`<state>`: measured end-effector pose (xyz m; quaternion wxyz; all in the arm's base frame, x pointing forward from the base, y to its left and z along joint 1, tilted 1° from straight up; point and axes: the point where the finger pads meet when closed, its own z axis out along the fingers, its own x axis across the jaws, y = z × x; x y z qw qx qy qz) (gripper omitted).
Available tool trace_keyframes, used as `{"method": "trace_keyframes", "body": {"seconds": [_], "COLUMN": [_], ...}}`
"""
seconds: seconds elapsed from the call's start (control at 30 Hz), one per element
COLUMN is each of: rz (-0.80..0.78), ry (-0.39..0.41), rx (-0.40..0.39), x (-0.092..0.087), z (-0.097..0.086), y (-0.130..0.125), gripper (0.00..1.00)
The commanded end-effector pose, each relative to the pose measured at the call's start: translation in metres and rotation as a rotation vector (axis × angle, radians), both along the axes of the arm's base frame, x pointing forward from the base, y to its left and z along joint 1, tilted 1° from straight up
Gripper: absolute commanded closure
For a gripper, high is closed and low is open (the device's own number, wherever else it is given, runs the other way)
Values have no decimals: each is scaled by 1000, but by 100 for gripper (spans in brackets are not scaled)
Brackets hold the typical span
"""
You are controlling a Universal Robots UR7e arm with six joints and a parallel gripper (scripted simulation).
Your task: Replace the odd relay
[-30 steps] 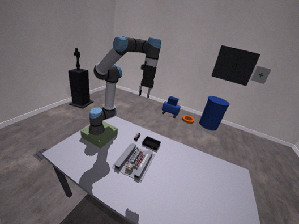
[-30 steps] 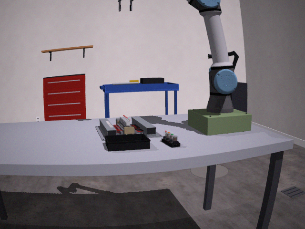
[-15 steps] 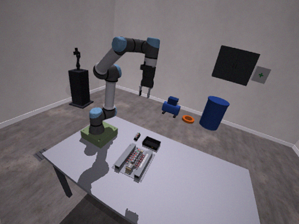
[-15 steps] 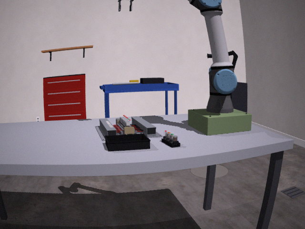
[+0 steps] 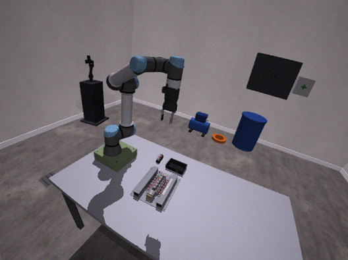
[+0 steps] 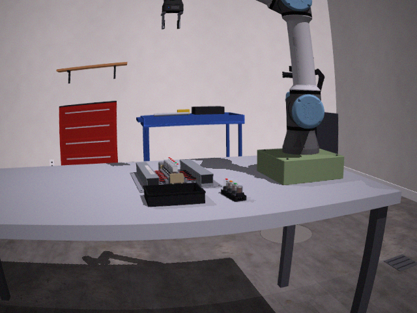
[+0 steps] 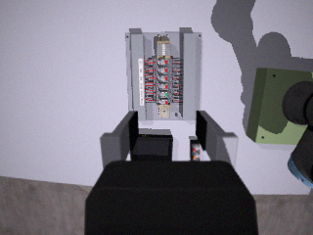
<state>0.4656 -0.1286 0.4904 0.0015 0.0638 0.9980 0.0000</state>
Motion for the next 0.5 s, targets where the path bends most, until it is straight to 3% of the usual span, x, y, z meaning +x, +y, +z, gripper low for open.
{"method": "trace_keyframes", "body": {"seconds": [0.0,0.17,0.47], "rz": [0,0,0], "ry": [-7,-7,-7], "rx": [-4,-4,-4], "x": [0,1,1], "z": [-1,-59,-59], "y": [0,0,0], "gripper": [0,0,0]}}
